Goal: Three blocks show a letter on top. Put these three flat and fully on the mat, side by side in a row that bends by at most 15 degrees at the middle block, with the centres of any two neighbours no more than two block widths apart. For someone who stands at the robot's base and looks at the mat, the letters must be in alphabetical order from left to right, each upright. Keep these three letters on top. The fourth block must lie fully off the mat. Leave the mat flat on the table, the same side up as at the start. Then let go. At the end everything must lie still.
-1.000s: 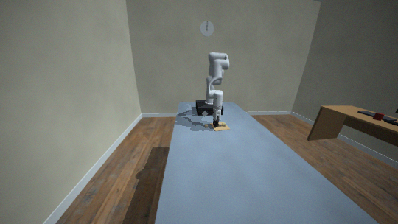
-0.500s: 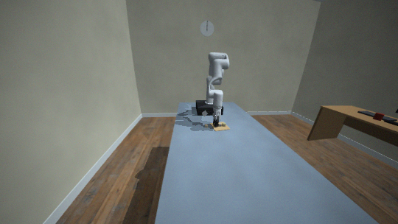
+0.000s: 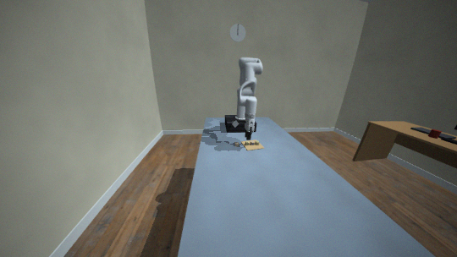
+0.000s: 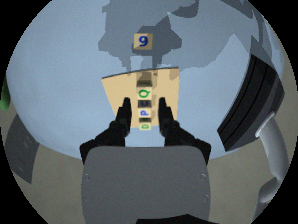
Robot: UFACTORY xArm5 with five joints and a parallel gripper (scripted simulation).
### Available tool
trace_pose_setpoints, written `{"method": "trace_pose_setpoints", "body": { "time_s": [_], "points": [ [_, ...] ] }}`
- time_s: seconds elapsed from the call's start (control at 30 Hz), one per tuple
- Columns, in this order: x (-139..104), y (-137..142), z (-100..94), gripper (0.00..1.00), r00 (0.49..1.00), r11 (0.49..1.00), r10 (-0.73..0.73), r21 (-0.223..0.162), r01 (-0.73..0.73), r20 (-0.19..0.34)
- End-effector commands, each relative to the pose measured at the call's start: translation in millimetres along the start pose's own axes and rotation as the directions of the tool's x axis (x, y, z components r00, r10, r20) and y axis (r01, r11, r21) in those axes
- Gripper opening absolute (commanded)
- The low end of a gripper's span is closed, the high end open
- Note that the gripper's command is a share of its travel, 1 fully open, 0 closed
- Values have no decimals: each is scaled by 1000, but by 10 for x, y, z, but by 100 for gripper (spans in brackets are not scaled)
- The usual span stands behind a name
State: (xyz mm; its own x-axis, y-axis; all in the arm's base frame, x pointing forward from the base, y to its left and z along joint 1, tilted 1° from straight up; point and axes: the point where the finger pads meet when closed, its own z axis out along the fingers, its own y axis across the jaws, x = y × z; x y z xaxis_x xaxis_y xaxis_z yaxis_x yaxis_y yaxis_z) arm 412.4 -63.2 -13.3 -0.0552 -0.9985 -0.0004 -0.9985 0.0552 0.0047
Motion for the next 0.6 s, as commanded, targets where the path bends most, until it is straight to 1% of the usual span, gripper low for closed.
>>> {"method": "trace_pose_setpoints", "body": {
  "time_s": [0.0, 0.17, 0.37, 0.4, 0.57],
  "points": [
    [4, -16, -220, 42, 1000, 1000, 0, 5, 0, 0],
    [6, -16, -357, 42, 1000, 1000, 0, 5, 0, 0],
    [6, -15, -375, 42, 1000, 1000, 0, 5, 0, 0],
    [6, -15, -375, 100, 1000, 1000, 0, 5, 0, 0],
    [6, -15, -375, 100, 1000, 1000, 0, 5, 0, 0]
  ]
}}
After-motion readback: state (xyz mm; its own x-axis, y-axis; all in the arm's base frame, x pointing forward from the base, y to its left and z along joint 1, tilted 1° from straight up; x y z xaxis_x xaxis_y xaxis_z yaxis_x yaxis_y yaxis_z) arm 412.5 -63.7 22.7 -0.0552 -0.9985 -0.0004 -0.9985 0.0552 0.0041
